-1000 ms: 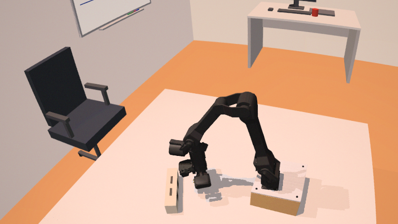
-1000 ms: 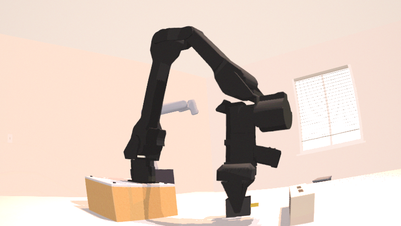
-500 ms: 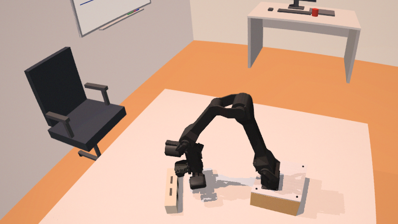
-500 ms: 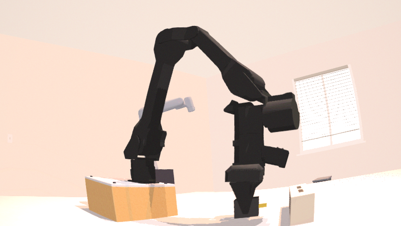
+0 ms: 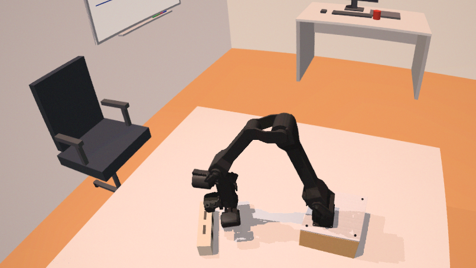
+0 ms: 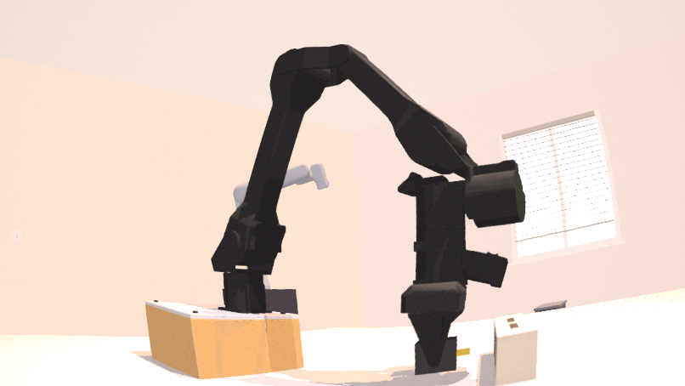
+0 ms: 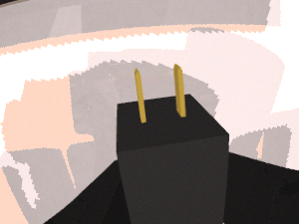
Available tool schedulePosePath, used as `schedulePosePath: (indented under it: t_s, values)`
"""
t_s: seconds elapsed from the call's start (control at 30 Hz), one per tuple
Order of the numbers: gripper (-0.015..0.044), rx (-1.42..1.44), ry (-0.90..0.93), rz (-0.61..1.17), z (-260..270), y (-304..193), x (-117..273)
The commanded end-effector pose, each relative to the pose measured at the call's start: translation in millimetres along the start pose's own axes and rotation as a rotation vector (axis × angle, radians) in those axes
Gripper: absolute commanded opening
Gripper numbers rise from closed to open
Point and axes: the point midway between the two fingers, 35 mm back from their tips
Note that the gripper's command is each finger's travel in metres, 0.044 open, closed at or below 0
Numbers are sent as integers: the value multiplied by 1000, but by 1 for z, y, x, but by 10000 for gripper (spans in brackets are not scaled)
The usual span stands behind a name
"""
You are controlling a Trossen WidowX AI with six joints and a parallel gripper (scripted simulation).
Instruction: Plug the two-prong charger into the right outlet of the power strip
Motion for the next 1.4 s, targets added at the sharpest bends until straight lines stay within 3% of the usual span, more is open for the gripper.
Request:
schedulePosePath:
  t_s: [0.0,1.37]
  values:
    - [0,-11,4,-2,0,5,-1]
    - [0,-37,6,-4,-1,25,-3]
Point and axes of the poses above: the point midway between the two fingers, 35 mm back from their tips, its own x axis back along the fingers, its own z axis across the jaws, y = z × x, and after that the axes turned 8 degrees about x, right-handed
